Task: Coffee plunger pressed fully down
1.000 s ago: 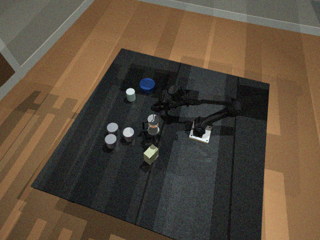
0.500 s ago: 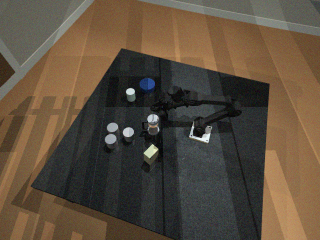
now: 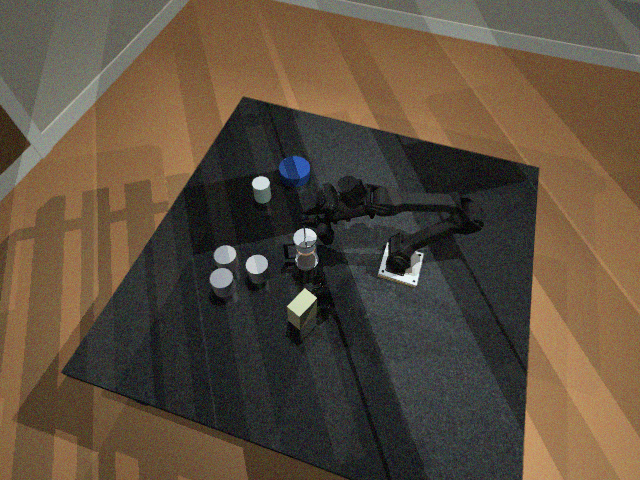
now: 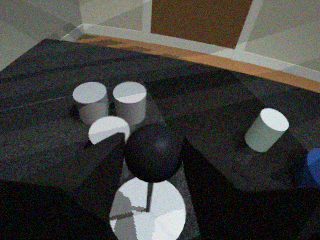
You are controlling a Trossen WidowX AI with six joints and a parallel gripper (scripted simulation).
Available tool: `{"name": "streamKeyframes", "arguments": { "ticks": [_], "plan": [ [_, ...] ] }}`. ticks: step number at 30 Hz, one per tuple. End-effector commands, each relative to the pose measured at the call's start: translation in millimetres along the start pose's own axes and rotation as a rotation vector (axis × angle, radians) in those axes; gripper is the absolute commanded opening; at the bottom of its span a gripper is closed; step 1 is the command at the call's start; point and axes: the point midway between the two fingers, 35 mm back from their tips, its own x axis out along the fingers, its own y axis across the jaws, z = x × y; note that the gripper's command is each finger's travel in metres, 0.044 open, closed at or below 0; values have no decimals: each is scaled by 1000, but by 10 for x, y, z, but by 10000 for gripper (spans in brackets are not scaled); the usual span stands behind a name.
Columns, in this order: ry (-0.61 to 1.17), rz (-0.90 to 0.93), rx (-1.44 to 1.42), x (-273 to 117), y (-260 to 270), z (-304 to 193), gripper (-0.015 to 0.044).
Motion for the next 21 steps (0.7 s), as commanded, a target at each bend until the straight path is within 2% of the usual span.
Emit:
{"name": "streamKeyframes", "arguments": {
  "ticks": [1,21],
  "plan": [
    [39,1,5,72,2,-180,123],
    [38,1,5,256,3,-449,123]
  ]
}}
